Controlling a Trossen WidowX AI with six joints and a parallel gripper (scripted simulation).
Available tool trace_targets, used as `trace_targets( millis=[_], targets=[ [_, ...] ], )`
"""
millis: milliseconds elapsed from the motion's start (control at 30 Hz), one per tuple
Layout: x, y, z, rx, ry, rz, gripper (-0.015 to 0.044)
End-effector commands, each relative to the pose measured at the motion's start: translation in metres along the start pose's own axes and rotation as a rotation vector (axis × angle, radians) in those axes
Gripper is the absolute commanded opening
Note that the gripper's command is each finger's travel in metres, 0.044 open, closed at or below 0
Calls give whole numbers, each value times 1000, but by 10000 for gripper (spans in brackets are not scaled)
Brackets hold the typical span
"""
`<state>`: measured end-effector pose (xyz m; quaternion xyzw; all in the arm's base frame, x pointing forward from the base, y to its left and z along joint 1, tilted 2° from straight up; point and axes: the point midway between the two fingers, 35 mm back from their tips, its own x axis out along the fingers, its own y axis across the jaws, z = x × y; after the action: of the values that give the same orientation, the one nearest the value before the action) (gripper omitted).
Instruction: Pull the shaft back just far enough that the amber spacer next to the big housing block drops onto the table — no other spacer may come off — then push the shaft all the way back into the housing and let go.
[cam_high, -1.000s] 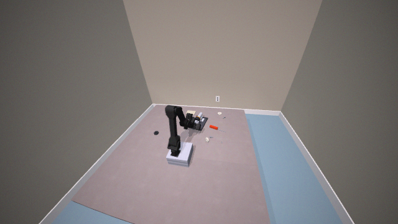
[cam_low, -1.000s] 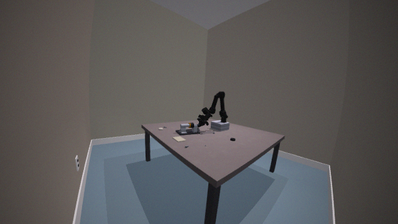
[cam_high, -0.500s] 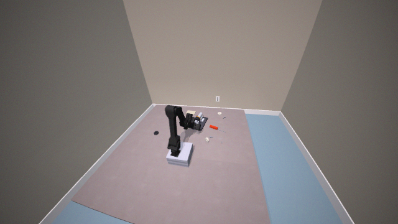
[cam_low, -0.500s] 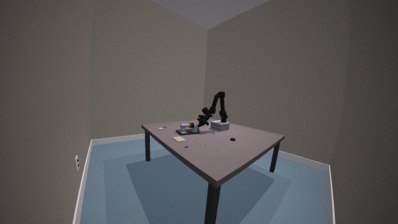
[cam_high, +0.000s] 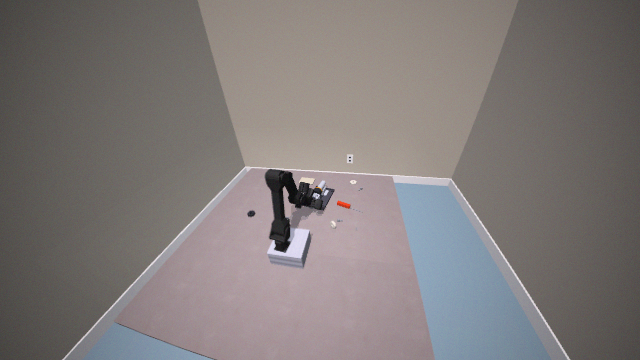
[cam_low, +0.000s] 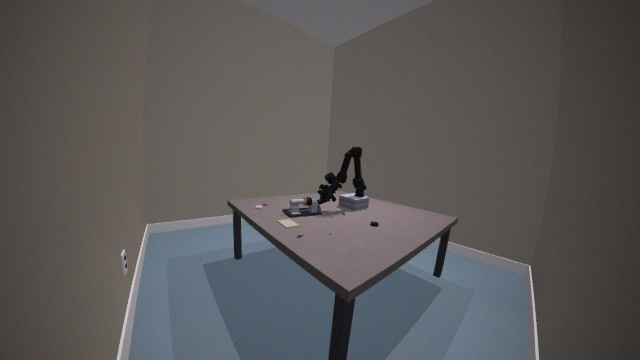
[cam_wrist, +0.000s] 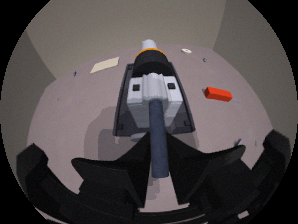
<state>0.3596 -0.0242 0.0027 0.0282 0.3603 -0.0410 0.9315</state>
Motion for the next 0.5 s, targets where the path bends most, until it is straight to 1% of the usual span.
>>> trace_targets(
  millis=[0, 467],
  targets=[
    [-1, 0, 0, -1, 0, 2, 0],
    [-2, 0, -2, -1, 0, 2, 0]
  ],
)
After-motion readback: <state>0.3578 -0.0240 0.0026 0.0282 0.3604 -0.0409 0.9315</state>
